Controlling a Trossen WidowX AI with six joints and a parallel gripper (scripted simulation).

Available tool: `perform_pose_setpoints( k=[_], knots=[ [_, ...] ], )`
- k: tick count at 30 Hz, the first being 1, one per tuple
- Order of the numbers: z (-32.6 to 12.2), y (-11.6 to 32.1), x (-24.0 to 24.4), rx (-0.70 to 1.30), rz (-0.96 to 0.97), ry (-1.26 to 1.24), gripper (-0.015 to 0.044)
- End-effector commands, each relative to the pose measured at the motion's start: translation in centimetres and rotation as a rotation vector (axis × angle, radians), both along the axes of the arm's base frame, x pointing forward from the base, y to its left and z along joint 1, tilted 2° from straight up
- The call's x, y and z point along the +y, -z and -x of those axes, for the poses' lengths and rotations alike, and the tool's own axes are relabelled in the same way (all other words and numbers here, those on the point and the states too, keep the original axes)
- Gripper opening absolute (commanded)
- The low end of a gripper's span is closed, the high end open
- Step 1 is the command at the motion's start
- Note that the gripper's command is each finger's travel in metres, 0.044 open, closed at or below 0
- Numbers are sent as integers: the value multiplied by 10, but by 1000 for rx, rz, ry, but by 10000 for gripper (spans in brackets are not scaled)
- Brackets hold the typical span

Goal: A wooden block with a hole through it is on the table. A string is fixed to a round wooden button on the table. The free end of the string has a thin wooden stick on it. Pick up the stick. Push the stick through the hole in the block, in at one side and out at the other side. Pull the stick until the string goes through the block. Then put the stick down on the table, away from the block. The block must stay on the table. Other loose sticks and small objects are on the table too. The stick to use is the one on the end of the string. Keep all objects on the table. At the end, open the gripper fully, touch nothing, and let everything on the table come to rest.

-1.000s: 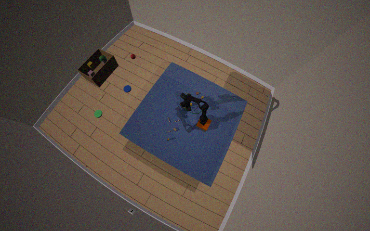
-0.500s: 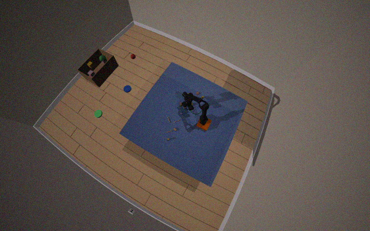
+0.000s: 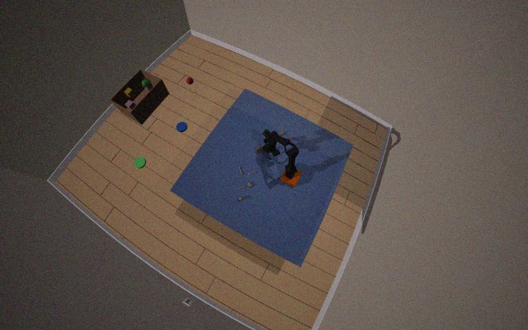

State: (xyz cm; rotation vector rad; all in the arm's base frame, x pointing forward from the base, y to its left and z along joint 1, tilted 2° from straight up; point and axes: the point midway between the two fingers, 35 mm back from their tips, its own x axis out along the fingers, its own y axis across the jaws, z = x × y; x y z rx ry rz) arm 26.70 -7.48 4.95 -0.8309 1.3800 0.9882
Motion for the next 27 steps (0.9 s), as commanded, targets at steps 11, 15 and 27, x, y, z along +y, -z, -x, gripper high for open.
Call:
perform_pose_setpoints(
  k=[11, 15, 27],
  knots=[
    [12, 1, -16, 3, -41, -159, 0],
    [15, 1, -20, 2, -53, -203, 0],
    [25, 1, -33, -6, -88, -339, 0]
  ],
)
